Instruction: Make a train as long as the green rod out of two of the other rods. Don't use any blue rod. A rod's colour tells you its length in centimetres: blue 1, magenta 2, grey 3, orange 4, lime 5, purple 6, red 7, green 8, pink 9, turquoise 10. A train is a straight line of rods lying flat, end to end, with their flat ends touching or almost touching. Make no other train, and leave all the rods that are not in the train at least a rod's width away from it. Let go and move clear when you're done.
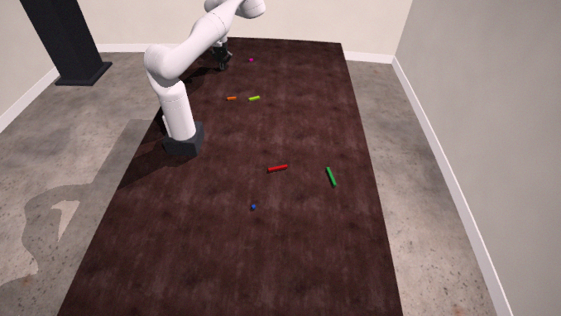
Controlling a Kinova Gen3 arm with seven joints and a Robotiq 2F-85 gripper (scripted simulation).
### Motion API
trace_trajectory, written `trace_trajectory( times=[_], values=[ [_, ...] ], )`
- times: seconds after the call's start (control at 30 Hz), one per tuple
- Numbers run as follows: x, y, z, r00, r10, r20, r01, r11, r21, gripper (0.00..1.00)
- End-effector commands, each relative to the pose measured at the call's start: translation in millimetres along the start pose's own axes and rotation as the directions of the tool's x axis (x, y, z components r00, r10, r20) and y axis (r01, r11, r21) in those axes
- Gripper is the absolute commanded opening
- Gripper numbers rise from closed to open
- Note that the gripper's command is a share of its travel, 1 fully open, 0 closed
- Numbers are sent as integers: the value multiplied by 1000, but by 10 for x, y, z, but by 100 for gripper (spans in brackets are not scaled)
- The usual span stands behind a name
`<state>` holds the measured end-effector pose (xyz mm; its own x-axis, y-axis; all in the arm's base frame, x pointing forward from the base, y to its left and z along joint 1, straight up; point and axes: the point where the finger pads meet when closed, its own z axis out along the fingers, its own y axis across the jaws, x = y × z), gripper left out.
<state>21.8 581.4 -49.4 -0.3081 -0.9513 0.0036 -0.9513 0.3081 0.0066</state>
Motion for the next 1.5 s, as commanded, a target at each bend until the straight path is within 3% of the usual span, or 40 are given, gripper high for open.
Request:
trace_trajectory(
  times=[0.0, 0.17, 0.53, 0.73, 1.17, 1.27, 1.47],
  values=[
    [-8, 1, -24, 1000, 0, 3, 0, 1000, 0, 5],
    [-8, 1, -173, 1000, 0, 3, 0, 1000, 0, 5],
    [-6, 1, -912, 1000, 0, 3, 0, 1000, 0, 5],
    [-6, 1, -1002, 1000, 0, 3, 0, 1000, 0, 5],
    [-11, -27, -1006, 1000, 5, 2, -5, 1000, 0, 5],
    [-38, -189, -1005, 999, 37, 2, -37, 999, 0, 5],
    [-99, -805, -1002, 988, 154, 0, -154, 988, 0, 5]
  ],
)
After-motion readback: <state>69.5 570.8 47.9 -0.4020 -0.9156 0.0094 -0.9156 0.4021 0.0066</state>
